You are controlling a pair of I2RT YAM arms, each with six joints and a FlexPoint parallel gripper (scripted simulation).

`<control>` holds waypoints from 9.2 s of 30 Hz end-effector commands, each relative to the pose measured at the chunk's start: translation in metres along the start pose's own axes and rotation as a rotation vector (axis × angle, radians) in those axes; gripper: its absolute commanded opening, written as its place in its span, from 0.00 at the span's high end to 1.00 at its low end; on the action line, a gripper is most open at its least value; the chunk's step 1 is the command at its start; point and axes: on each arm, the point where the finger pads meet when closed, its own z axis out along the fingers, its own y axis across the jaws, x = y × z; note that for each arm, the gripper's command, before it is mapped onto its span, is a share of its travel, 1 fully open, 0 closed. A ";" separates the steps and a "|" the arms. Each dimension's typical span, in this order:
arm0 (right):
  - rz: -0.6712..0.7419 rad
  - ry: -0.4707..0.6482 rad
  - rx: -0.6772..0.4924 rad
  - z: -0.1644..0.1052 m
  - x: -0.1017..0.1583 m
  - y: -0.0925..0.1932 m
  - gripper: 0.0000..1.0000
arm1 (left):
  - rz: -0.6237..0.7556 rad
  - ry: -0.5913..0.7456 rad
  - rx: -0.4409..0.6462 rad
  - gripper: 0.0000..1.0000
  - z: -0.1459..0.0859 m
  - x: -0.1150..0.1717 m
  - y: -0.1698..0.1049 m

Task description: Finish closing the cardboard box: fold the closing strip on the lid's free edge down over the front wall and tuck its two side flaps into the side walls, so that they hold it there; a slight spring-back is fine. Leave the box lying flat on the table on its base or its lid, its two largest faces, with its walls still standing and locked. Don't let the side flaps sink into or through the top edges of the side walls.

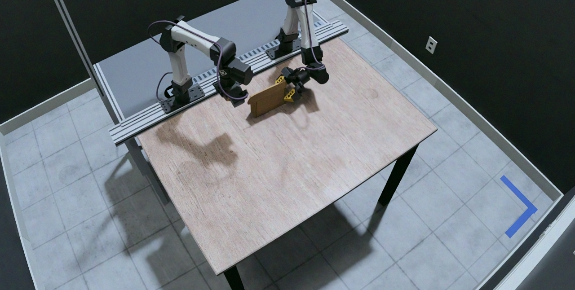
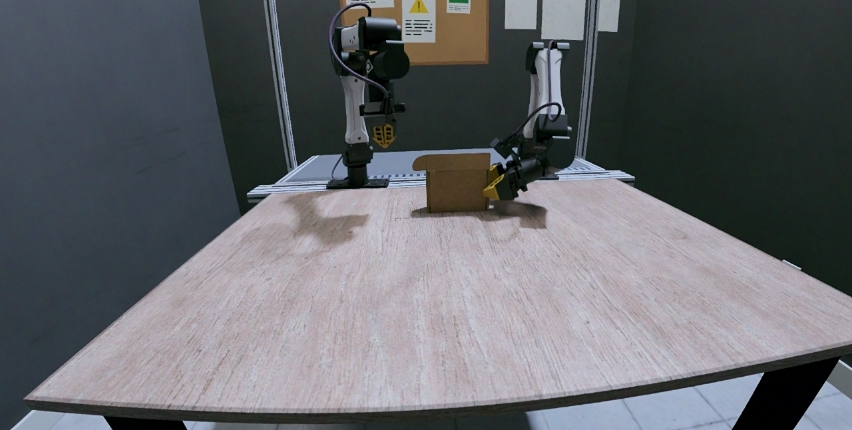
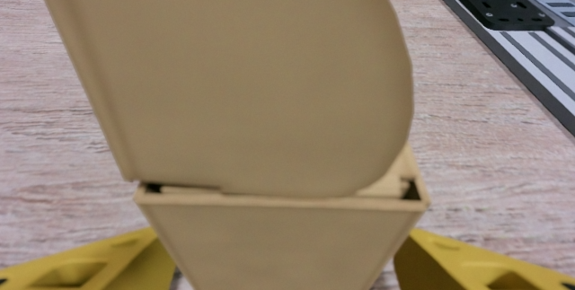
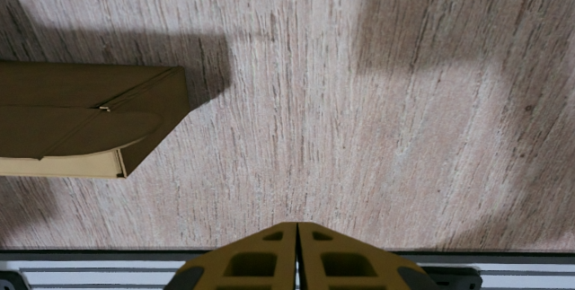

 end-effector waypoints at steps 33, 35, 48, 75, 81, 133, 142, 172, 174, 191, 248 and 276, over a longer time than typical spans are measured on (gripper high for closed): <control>0.004 -0.006 0.001 -0.003 0.000 -0.001 1.00 | 0.019 -0.006 -0.004 0.47 0.001 -0.004 0.002; 0.004 -0.006 0.001 -0.003 0.000 -0.001 1.00 | 0.019 -0.006 -0.004 0.49 0.001 -0.004 0.002; 0.004 -0.006 0.001 -0.003 0.000 -0.001 1.00 | 0.019 -0.006 -0.004 0.50 0.001 -0.004 0.002; 0.004 -0.006 0.001 -0.003 0.000 -0.001 1.00 | 0.019 -0.006 -0.004 0.52 0.001 -0.004 0.002; 0.004 -0.006 0.001 -0.003 0.000 -0.001 1.00 | 0.019 -0.006 -0.004 0.53 0.001 -0.004 0.002; -0.199 -0.013 0.001 0.019 -0.003 0.073 0.45 | 0.019 -0.006 -0.004 0.55 0.001 -0.004 0.002; -0.201 -0.027 -0.007 0.029 -0.003 0.073 0.45 | 0.019 -0.006 -0.004 0.55 0.001 -0.004 0.002; -0.210 0.002 0.010 0.040 -0.012 0.075 0.45 | 0.019 -0.006 -0.004 0.55 0.001 -0.004 0.002; -0.210 0.002 0.010 0.040 -0.012 0.075 0.45 | 0.019 -0.006 -0.004 0.55 0.001 -0.004 0.002; -0.209 -0.001 0.008 0.038 -0.014 0.075 0.45 | 0.019 -0.006 -0.004 0.55 0.001 -0.004 0.002; -0.212 0.007 0.012 0.039 -0.015 0.083 0.45 | 0.019 -0.006 -0.004 0.55 0.001 -0.004 0.002; -0.213 0.002 -0.001 0.039 -0.017 0.096 0.45 | 0.019 -0.006 -0.004 0.55 0.001 -0.004 0.003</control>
